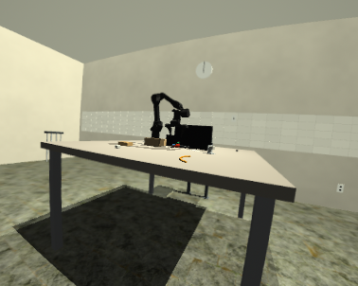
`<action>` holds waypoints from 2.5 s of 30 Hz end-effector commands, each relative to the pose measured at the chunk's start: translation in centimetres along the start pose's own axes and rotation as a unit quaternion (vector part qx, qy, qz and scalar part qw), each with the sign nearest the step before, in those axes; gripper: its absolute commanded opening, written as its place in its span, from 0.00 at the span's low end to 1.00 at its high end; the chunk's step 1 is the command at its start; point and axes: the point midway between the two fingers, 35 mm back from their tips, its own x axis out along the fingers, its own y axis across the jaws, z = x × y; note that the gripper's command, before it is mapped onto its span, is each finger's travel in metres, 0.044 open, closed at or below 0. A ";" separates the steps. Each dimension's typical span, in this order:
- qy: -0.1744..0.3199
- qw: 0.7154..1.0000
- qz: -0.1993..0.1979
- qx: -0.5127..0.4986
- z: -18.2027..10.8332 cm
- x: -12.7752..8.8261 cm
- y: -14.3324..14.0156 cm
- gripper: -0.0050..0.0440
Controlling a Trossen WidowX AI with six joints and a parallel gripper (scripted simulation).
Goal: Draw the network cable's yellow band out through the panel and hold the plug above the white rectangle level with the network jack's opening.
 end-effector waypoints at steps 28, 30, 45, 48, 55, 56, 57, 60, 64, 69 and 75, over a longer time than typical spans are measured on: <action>-0.001 1.000 -0.007 0.003 0.0 6.5 -0.2 1.00; -0.001 1.000 -0.007 0.003 0.0 6.8 -0.2 1.00; -0.001 1.000 -0.007 0.003 0.0 8.9 -0.4 1.00; -0.001 1.000 -0.007 0.003 0.0 9.0 -0.4 0.95; -0.003 1.000 0.001 0.003 0.1 8.6 0.0 0.61; -0.003 1.000 0.001 0.003 0.1 8.6 0.0 0.56; -0.003 1.000 0.001 0.003 0.1 8.6 0.0 0.51; -0.003 1.000 0.001 0.003 0.1 8.6 0.0 0.46; -0.003 1.000 0.001 0.003 0.1 8.6 0.0 0.27; -0.003 1.000 0.001 0.003 0.1 8.6 0.0 0.22; -0.003 1.000 0.001 0.003 0.1 8.6 0.0 0.14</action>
